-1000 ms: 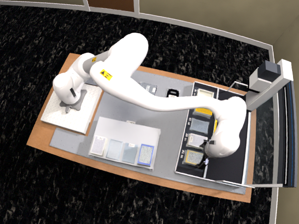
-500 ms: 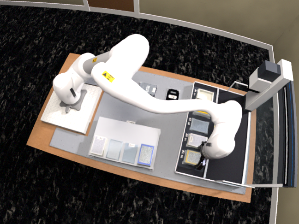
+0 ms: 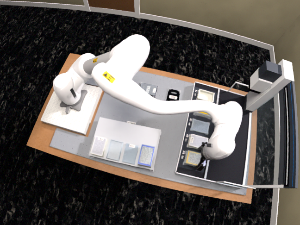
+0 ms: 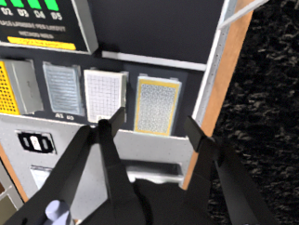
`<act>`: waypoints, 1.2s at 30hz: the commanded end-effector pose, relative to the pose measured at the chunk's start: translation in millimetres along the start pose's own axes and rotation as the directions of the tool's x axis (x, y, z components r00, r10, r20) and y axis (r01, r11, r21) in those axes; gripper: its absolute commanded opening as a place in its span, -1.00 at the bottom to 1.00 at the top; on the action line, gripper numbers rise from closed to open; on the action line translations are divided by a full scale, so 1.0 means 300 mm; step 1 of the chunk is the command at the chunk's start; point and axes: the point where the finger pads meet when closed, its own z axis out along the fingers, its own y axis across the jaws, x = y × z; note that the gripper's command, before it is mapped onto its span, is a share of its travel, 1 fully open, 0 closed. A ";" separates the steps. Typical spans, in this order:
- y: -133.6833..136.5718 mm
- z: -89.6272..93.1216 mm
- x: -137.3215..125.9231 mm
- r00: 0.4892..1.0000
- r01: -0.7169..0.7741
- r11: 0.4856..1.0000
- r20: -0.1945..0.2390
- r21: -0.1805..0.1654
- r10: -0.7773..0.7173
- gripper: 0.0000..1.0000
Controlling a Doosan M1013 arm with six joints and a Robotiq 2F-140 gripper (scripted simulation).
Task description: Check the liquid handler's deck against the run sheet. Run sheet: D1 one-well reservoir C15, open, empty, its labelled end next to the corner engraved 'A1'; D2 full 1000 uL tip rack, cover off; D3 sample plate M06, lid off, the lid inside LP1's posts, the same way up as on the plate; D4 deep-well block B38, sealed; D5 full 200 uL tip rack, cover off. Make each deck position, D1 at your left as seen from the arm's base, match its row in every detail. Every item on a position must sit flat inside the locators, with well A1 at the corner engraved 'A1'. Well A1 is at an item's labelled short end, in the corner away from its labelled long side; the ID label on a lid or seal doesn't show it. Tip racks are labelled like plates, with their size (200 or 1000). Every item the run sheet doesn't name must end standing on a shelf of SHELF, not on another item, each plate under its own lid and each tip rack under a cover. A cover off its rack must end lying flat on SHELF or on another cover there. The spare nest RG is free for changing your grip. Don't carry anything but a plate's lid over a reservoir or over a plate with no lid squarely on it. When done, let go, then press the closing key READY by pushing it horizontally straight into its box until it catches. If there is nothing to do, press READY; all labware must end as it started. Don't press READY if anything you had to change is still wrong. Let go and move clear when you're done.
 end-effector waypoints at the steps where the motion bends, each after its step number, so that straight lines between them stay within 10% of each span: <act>1: 0.000 -0.006 0.001 1.000 0.000 1.000 -0.002 0.000 0.000 0.59; 18: 0.000 -0.006 0.001 1.000 0.000 1.000 -0.002 0.000 0.000 0.59; 36: -0.267 -0.006 0.001 1.000 0.000 1.000 -0.002 0.000 0.000 0.59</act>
